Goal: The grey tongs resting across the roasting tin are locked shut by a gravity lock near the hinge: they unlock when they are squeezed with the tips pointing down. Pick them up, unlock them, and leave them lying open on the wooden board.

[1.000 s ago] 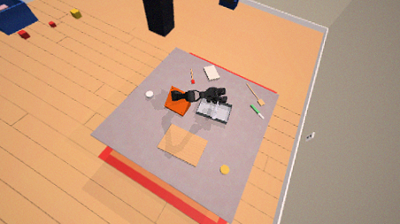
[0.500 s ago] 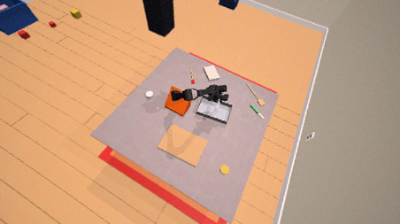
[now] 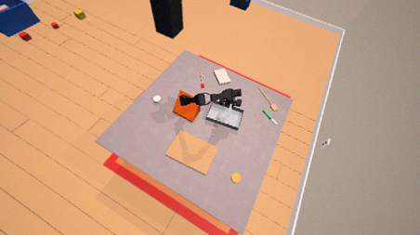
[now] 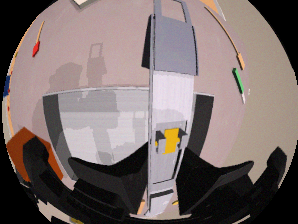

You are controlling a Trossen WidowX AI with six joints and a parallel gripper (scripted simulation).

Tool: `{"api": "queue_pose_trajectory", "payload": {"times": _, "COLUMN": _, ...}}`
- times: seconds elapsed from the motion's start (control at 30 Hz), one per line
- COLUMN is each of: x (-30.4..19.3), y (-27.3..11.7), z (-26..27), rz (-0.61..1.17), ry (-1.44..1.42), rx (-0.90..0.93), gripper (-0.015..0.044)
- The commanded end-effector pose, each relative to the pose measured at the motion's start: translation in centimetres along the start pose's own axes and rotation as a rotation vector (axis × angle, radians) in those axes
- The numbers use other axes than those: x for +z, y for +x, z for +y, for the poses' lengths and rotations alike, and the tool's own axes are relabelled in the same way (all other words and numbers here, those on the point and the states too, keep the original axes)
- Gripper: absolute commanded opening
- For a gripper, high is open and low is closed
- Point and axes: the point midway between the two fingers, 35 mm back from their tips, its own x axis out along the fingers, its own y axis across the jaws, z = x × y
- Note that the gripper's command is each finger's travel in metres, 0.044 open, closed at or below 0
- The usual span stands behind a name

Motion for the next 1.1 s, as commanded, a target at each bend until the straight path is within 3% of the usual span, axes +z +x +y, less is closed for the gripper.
{"api": "queue_pose_trajectory", "payload": {"times": 0.0, "x": 0.23, "y": 0.05, "z": -0.26, "rz": -0.007, "ry": 0.008, "rx": 0.041, "gripper": -0.015}}
{"api": "queue_pose_trajectory", "payload": {"times": 0.8, "x": -0.18, "y": -0.54, "z": 0.41, "rz": 0.015, "ry": 0.021, "rx": 0.34, "gripper": -0.015}}
{"api": "queue_pose_trajectory", "payload": {"times": 1.07, "x": -0.22, "y": -0.59, "z": 0.44, "rz": 0.016, "ry": 0.022, "rx": 0.348, "gripper": -0.015}}
